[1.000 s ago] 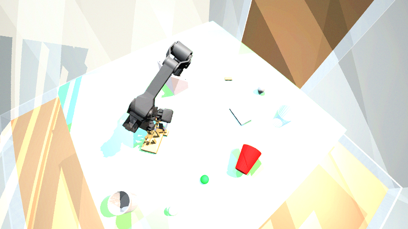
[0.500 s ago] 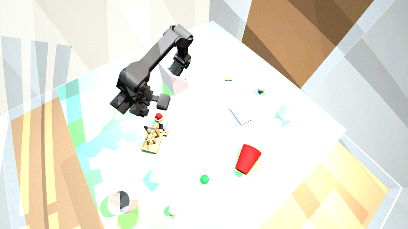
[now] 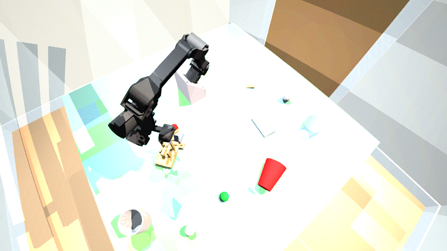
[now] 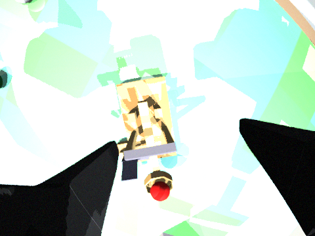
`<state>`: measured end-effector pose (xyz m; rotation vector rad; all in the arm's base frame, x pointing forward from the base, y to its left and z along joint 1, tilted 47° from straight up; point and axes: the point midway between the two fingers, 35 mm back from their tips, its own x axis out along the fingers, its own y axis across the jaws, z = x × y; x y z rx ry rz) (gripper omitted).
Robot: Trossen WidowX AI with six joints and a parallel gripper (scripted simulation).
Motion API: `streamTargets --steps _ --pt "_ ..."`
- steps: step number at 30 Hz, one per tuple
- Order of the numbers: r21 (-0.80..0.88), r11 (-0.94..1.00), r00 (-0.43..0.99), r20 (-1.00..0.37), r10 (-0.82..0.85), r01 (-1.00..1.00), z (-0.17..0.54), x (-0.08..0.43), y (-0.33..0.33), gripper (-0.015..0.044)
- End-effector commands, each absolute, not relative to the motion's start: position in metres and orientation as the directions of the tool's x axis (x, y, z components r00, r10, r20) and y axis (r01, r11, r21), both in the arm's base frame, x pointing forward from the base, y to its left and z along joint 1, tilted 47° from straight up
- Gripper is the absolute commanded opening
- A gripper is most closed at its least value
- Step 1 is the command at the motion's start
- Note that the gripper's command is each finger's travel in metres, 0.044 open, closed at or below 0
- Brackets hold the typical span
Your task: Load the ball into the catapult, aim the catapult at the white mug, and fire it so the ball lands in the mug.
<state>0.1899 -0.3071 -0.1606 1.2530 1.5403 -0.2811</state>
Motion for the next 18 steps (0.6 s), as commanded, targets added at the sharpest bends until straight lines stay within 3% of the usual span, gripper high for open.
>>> streamTargets --steps 1,9,18 --pt "0.408 0.426 0.197 -0.867 0.457 0.807 -0.176 0.206 -0.332 0.0440" --pt "0.411 0.459 0.340 -0.911 0.233 0.787 -0.189 0.237 -0.388 0.0440" --pt "0.423 0.499 0.494 -0.869 -0.012 0.756 -0.184 0.271 -0.448 0.0440"
